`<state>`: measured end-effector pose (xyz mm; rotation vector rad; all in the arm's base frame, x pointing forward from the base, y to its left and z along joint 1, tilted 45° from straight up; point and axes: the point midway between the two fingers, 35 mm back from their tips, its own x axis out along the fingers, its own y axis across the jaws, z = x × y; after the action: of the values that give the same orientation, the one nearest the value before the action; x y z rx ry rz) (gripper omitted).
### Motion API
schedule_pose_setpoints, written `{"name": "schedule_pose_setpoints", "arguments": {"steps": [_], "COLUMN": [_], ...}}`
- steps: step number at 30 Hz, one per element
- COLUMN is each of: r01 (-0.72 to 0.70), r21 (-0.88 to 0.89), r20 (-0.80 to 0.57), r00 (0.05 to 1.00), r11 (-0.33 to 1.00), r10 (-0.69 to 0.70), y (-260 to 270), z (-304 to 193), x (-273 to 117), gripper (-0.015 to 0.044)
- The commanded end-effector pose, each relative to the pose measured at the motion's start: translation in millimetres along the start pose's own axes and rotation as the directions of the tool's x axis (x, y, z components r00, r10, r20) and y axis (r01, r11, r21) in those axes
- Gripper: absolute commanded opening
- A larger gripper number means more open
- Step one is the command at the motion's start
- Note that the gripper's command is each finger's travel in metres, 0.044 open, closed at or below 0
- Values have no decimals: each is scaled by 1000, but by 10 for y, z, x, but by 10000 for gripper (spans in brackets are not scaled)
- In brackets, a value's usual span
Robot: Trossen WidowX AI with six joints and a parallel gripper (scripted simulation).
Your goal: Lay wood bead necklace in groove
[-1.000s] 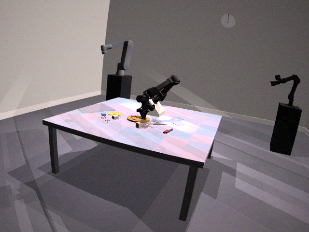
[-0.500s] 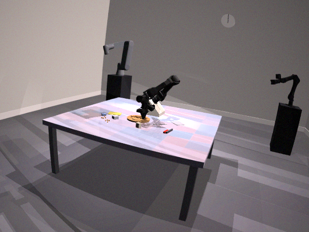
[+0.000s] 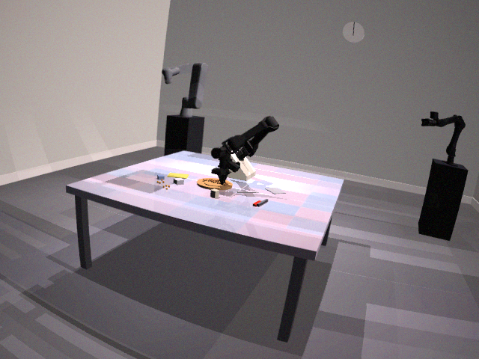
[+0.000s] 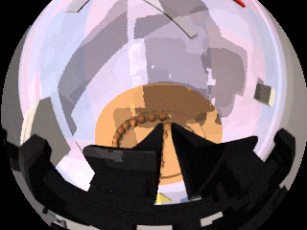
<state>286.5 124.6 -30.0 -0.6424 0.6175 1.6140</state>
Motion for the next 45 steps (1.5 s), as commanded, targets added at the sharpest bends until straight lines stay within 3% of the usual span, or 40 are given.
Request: {"name": "schedule_pose_setpoints", "arguments": {"steps": [1, 45], "r01": [1, -5], "r21": [-1, 7], "r20": [0, 5], "r00": [1000, 1000], "r11": [1000, 1000], "r10": [-1, 5], "y": [-2, -72], "z": [1, 107], "x": [-2, 16], "gripper": [0, 0]}}
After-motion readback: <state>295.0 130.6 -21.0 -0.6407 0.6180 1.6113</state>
